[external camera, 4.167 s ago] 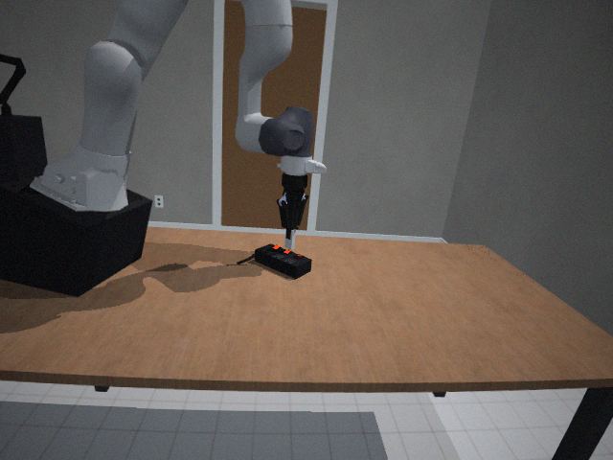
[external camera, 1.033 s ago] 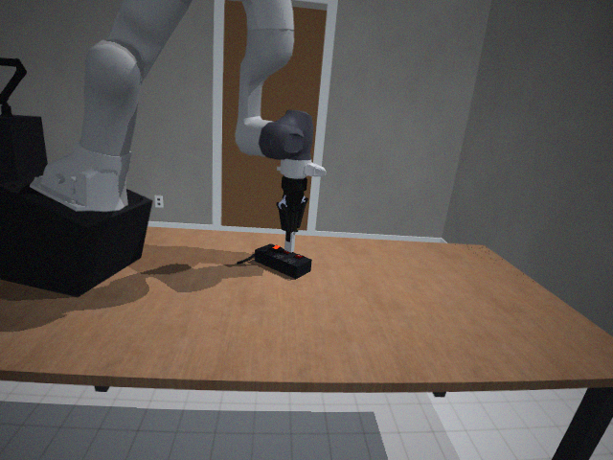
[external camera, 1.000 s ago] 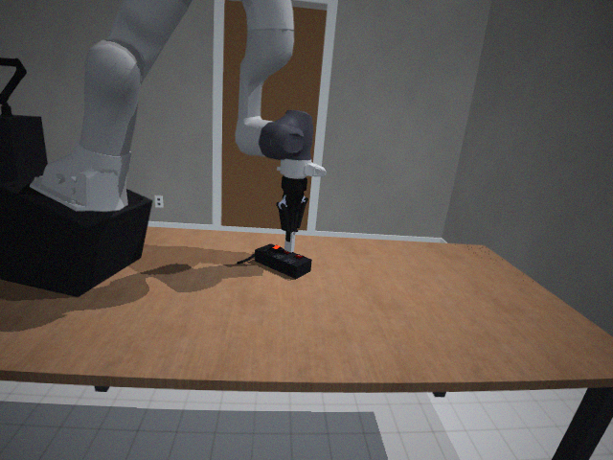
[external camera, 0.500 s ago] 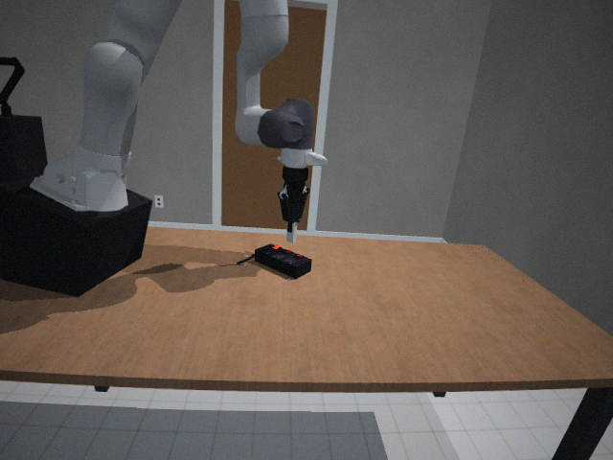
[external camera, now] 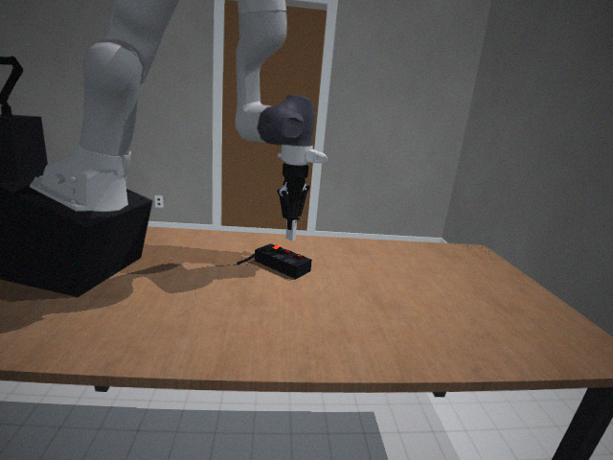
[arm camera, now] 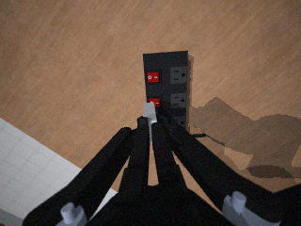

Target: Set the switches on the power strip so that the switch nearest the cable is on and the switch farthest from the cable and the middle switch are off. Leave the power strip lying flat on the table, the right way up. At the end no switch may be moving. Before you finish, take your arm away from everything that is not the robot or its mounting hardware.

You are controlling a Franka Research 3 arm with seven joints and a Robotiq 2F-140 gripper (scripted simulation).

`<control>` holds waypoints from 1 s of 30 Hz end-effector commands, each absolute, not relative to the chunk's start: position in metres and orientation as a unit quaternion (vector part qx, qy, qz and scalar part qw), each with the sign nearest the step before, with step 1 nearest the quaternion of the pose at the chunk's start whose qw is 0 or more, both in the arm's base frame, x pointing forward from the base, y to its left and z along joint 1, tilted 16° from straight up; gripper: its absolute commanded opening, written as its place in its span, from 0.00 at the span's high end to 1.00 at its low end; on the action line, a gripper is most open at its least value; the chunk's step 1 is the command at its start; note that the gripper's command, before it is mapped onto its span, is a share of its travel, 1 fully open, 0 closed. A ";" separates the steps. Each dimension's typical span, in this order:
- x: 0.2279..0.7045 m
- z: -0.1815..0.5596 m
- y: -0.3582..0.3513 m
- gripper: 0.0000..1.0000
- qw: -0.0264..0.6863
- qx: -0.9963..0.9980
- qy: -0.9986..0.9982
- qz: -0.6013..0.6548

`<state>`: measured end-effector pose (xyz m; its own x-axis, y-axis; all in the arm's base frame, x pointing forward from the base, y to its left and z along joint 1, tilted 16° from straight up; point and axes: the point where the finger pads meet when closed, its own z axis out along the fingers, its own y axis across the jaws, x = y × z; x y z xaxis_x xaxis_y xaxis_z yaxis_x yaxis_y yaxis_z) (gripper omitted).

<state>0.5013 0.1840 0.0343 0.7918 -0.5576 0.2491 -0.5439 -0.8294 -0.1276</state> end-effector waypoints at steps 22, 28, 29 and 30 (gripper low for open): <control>0.495 0.050 0.184 0.00 0.022 -0.948 0.288 -0.137; 0.487 0.078 0.185 0.00 0.022 -0.948 0.288 -0.137; 0.486 0.083 0.185 0.00 0.022 -0.948 0.288 -0.137; 0.484 0.088 0.185 0.00 0.022 -0.948 0.288 -0.137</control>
